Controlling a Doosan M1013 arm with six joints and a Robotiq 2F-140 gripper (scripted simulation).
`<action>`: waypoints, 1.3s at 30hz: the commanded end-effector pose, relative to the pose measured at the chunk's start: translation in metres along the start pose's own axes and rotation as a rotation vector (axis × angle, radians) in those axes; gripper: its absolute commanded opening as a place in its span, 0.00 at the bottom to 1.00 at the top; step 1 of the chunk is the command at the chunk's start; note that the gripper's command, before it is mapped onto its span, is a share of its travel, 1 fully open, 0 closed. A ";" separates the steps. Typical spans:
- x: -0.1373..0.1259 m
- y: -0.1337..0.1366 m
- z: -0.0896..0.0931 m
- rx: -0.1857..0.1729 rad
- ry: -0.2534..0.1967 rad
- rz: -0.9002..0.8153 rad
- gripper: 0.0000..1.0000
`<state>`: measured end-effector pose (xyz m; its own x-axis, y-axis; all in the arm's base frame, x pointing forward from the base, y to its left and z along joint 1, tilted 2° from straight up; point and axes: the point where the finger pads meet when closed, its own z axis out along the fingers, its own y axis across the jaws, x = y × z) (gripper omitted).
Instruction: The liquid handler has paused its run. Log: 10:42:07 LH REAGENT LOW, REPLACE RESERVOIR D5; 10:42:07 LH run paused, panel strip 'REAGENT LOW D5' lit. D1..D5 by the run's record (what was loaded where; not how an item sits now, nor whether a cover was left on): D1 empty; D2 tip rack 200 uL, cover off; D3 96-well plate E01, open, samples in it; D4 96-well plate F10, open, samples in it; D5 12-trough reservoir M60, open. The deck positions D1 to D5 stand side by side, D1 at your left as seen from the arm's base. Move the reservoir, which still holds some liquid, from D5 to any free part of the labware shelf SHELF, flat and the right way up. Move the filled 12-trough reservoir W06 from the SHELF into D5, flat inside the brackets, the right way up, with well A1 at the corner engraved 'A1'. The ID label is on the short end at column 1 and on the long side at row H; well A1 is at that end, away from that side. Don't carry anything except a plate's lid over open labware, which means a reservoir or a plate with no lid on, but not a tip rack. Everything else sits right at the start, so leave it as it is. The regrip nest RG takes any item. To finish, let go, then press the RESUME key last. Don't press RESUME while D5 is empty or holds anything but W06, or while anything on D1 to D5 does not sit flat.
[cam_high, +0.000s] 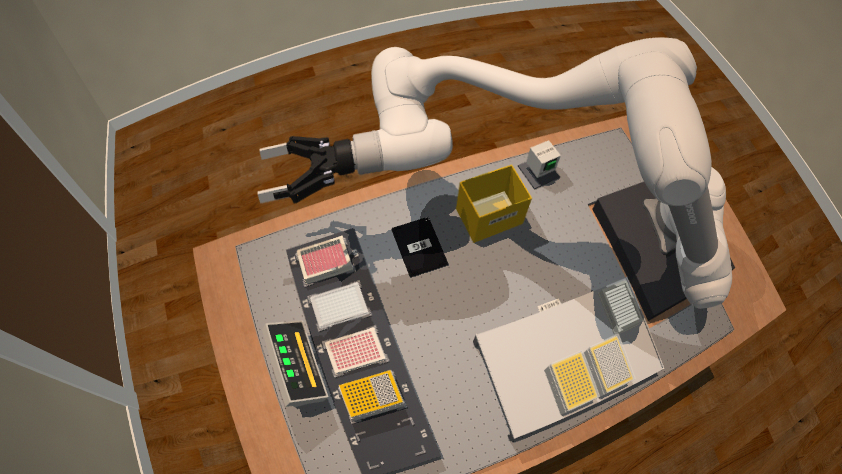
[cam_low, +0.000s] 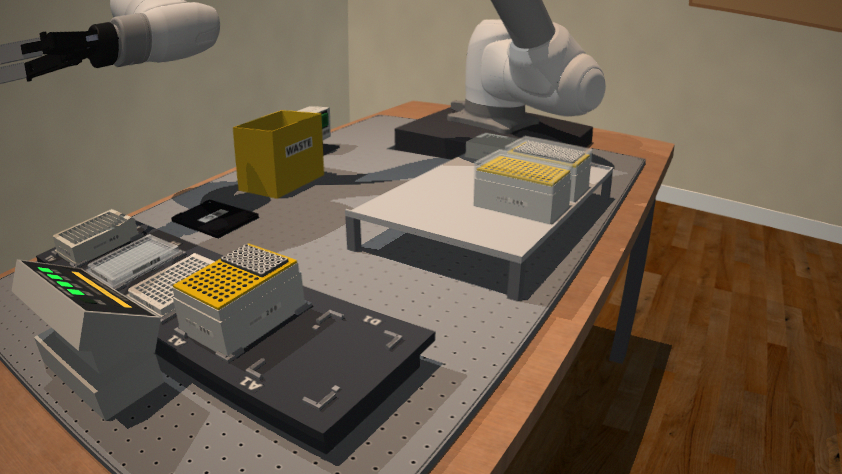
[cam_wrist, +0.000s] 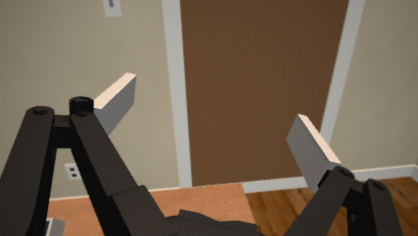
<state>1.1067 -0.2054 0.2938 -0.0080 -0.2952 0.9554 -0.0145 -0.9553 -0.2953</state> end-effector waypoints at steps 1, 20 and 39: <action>0.000 0.000 0.000 0.000 0.000 0.000 1.00; -0.005 -0.010 -0.010 -0.003 -0.059 -0.012 0.77; -0.033 -0.066 -0.067 -0.021 -0.391 -0.078 0.77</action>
<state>1.0485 -0.1396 0.2820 0.3334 -0.2214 0.9164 -0.0205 -0.9735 -0.2277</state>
